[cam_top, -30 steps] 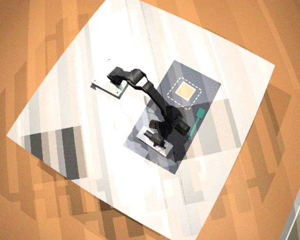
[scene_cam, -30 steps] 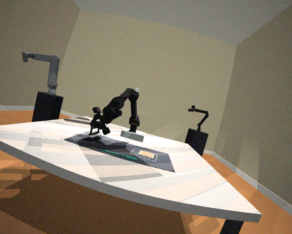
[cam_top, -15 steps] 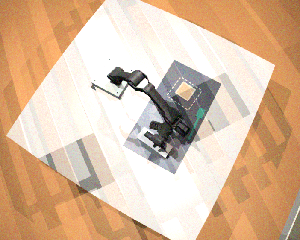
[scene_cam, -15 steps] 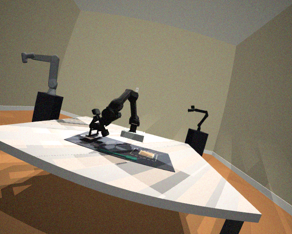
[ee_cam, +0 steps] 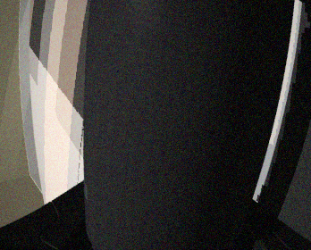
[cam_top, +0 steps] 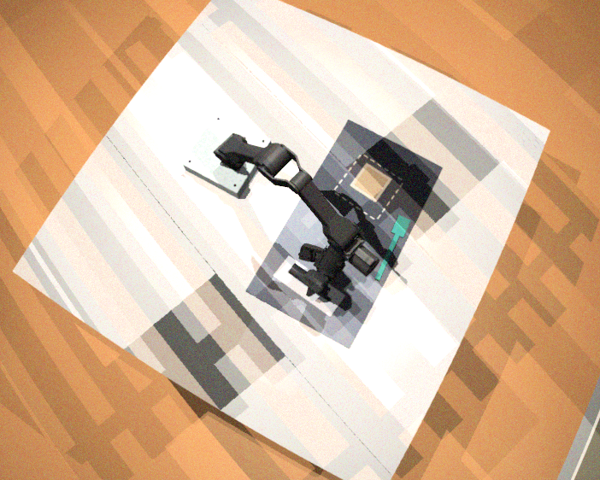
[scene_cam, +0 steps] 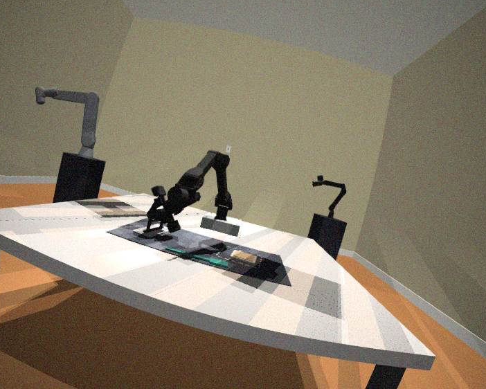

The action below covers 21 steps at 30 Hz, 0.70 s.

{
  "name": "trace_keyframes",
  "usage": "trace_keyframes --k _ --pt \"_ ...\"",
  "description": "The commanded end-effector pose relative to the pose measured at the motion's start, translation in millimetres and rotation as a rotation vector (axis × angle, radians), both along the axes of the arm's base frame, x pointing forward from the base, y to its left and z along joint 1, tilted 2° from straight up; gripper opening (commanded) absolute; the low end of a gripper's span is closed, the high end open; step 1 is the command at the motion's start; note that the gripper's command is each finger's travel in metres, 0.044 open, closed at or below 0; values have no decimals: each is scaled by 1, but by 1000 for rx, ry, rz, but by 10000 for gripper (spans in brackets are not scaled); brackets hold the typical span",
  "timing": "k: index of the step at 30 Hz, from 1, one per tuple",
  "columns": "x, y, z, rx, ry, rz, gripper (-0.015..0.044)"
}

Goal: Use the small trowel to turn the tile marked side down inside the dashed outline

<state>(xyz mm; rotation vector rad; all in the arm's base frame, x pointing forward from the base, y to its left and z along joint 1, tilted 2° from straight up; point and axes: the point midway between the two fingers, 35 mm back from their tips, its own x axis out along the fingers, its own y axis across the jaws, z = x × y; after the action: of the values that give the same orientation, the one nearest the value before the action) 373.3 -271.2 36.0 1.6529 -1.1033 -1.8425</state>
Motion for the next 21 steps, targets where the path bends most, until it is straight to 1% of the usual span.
trace_keyframes --k 1,9,10,18,21 --pt "0 -1 0 -9 -2 -2 79" --pt "0 -1 0 -9 -2 -2 289" --pt "0 -1 0 -9 -2 -2 300" --pt "0 -1 0 -9 -2 -2 300" --pt "2 6 6 -8 -5 1 300"
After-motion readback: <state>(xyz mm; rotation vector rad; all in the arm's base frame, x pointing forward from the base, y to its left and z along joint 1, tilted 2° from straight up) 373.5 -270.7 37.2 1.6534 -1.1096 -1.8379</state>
